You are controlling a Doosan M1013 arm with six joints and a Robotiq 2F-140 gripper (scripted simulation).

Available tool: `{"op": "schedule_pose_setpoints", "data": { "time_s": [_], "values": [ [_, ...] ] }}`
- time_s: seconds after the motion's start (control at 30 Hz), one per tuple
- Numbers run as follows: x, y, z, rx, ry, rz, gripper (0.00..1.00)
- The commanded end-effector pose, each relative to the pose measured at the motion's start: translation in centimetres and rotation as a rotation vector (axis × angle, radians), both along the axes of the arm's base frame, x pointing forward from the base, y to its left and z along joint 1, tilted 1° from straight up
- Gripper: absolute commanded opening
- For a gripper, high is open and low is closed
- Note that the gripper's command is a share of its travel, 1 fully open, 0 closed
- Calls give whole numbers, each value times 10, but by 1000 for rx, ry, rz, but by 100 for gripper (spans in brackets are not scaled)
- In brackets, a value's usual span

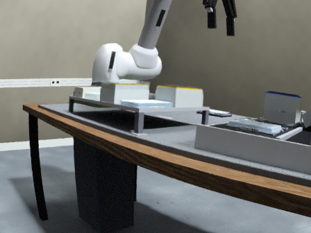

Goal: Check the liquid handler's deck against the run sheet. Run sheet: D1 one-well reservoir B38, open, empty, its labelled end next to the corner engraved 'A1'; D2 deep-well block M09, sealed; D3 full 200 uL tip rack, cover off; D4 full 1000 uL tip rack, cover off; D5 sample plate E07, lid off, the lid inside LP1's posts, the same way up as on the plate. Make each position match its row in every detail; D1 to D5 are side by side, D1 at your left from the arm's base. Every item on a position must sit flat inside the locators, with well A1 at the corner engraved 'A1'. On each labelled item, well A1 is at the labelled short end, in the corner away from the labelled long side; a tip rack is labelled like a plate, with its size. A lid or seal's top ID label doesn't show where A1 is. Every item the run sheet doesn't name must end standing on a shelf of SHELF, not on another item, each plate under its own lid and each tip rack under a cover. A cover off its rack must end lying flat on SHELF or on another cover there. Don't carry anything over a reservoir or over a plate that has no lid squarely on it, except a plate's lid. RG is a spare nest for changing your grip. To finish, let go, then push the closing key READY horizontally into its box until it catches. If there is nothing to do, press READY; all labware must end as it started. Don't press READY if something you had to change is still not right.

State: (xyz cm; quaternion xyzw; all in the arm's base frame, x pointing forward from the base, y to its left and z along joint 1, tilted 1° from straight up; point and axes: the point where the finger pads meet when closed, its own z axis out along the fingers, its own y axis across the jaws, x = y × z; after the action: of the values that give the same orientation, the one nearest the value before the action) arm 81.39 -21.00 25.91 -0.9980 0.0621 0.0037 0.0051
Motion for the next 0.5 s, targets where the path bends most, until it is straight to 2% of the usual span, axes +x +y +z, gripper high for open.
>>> {"op": "schedule_pose_setpoints", "data": {
  "time_s": [0.0,0.07,0.47],
  "values": [
    [1,2,2,1,2,75,66],
    [1,2,2,1,2,75,66],
    [3,64,2,0,-3,66,66]
  ]
}}
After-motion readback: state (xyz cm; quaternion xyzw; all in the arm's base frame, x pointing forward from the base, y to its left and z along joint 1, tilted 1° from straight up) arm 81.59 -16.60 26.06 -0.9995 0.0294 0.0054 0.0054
